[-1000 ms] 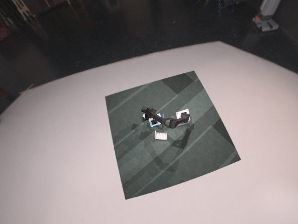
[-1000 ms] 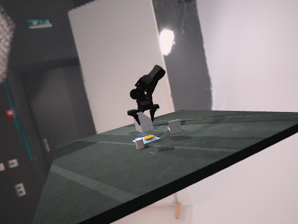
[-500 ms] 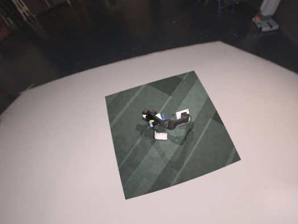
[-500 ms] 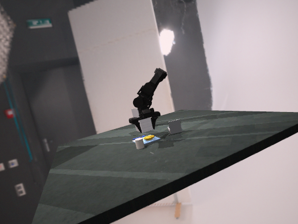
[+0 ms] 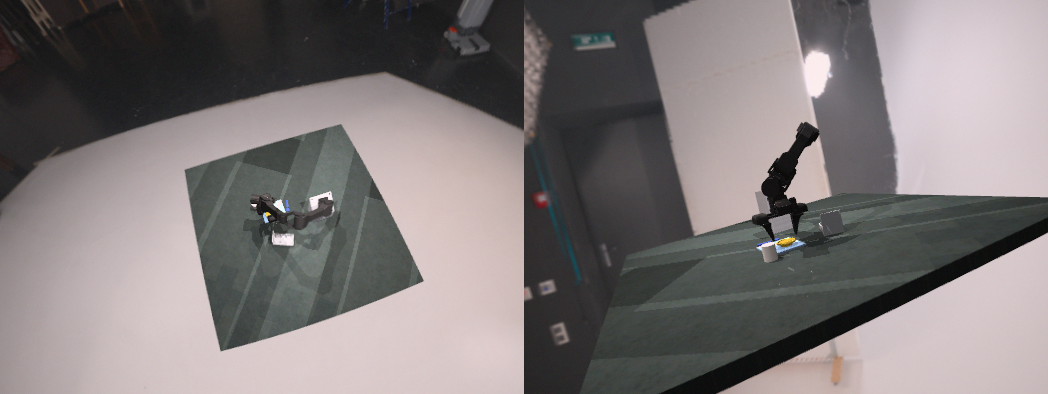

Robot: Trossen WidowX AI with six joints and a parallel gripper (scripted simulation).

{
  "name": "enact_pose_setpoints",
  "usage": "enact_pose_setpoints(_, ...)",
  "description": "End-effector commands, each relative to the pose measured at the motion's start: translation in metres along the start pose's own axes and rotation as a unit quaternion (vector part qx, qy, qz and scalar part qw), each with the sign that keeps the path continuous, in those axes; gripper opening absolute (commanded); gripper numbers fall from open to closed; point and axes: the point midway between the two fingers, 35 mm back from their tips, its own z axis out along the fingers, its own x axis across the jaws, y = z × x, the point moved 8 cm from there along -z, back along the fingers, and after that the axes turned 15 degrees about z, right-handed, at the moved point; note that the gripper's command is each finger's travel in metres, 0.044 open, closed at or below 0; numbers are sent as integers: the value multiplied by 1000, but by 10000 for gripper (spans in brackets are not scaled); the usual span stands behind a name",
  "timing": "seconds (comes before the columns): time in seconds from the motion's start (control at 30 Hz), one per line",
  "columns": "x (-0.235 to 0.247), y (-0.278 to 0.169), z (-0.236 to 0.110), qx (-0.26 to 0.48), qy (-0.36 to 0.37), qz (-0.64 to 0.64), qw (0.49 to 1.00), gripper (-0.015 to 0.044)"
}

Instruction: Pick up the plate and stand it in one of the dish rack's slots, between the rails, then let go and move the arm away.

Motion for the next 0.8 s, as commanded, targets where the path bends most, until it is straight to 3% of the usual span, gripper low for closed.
enact_pose_setpoints(0.0,-1,-1,8,1,4,4,1000,400)
enact_pose_setpoints(0.43,-1,-1,26,2,5,4,1000,400)
enact_pose_setpoints(0.77,-1,-1,26,2,5,4,1000,363)
